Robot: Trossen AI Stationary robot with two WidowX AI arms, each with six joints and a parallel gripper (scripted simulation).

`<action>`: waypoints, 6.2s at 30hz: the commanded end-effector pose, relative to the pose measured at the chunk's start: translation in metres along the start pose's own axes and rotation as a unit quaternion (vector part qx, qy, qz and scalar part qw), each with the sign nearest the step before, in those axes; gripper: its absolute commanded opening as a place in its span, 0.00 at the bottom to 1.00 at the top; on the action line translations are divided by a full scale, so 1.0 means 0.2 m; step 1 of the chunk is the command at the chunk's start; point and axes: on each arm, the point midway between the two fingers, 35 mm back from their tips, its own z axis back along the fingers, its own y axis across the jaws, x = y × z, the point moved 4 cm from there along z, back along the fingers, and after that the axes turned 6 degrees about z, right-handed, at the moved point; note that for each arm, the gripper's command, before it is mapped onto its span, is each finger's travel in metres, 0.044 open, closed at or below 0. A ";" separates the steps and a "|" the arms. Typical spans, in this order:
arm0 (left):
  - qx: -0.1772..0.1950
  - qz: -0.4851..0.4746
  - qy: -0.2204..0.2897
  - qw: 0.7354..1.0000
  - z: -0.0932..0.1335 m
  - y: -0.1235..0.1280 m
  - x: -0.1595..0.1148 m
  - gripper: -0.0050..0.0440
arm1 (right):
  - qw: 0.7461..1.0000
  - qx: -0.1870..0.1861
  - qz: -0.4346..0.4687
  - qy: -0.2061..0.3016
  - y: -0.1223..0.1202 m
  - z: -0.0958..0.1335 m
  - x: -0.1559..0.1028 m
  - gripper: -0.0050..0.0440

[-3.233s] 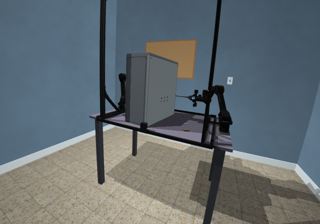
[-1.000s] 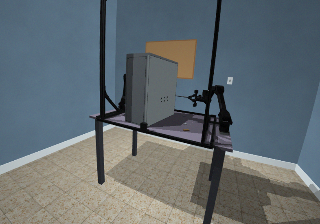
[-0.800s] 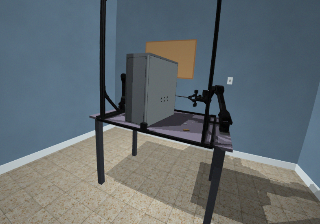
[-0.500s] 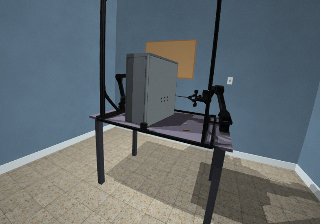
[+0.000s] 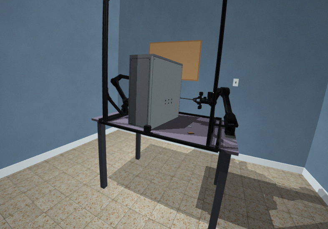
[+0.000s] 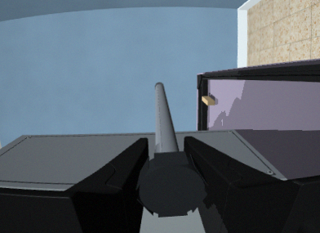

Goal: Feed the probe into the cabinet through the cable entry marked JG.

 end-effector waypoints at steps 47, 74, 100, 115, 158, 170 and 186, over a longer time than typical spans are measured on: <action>0.001 0.008 0.048 0.999 0.29 -0.15 0.01 1.00 | 0.993 -0.039 0.057 -0.091 0.06 0.09 -0.53 0.10; 0.001 0.008 0.048 0.999 0.29 -0.15 0.01 1.00 | 0.981 -0.084 0.103 -0.143 -0.01 0.35 -0.98 0.10; 0.001 0.008 0.048 0.999 0.29 -0.15 0.01 1.00 | 0.998 -0.038 0.029 -0.049 0.04 0.44 -1.37 0.10; 0.001 0.008 0.048 0.999 0.29 -0.15 0.01 1.00 | 1.000 0.003 -0.001 0.018 0.09 0.52 -1.60 0.10; 0.001 0.008 0.048 0.999 0.29 -0.15 0.01 1.00 | 1.000 0.002 0.000 0.018 0.13 0.49 -1.60 0.10; 0.001 0.008 0.048 0.999 0.29 -0.15 0.01 1.00 | 1.000 0.000 0.001 0.015 0.12 0.42 -1.60 0.10; 0.001 0.008 0.048 0.999 0.29 -0.15 0.01 1.00 | 1.000 -0.002 0.001 0.014 0.13 0.31 -1.60 0.10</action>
